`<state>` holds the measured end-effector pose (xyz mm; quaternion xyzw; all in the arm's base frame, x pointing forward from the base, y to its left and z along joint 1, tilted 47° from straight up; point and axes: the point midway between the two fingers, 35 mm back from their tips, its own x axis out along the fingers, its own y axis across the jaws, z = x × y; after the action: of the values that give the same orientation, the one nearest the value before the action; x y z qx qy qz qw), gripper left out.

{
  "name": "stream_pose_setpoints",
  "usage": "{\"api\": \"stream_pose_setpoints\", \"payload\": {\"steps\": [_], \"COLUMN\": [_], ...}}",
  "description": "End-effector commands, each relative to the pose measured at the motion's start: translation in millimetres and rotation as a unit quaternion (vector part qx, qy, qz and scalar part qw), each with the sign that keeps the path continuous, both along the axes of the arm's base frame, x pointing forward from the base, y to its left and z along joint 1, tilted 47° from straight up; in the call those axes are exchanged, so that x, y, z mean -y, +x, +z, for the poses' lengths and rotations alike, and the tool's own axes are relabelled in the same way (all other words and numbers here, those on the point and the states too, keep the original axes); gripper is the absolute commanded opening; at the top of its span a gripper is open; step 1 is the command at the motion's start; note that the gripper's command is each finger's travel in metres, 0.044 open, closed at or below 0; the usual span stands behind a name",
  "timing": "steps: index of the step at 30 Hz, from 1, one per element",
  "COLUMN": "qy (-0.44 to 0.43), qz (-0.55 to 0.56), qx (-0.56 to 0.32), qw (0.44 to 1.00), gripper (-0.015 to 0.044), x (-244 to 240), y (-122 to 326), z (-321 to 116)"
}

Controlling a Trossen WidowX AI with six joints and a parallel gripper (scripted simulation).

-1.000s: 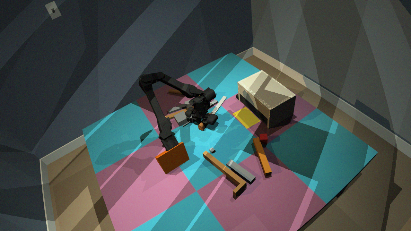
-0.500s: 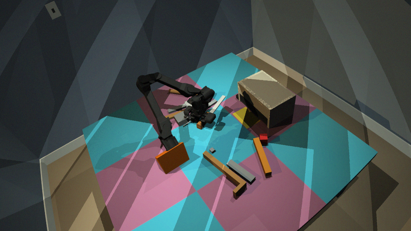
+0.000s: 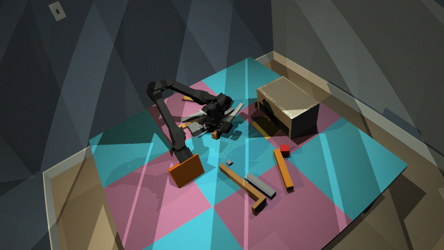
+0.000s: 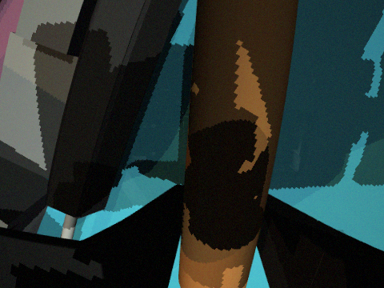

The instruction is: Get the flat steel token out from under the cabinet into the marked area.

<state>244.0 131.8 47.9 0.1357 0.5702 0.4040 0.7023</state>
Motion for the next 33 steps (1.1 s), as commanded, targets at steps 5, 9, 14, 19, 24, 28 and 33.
{"api": "stream_pose_setpoints", "payload": {"steps": [5, 9, 14, 19, 24, 28, 33], "qy": [0.004, 0.004, 0.004, 0.005, 0.005, 0.005, 0.005], "qz": [0.007, 0.007, 0.007, 0.007, 0.007, 0.007, 0.007], "qx": [0.009, 0.009, 0.009, 0.009, 0.009, 0.009, 0.009], "qw": [1.0, 1.0, 1.0, 1.0, 1.0, 1.0, 1.0], "gripper": [0.0, 0.0, 0.0, 0.0, 0.0, 0.0, 0.0], "x": [-3.4, -4.1, -4.9, -5.7, -6.5, -6.9, -7.4], "y": [0.0, -0.2, -0.4, -0.6, -0.7, -0.8, -0.9], "z": [4.7, 5.4, 6.3, 7.1, 7.9, 8.4, 8.9]}}
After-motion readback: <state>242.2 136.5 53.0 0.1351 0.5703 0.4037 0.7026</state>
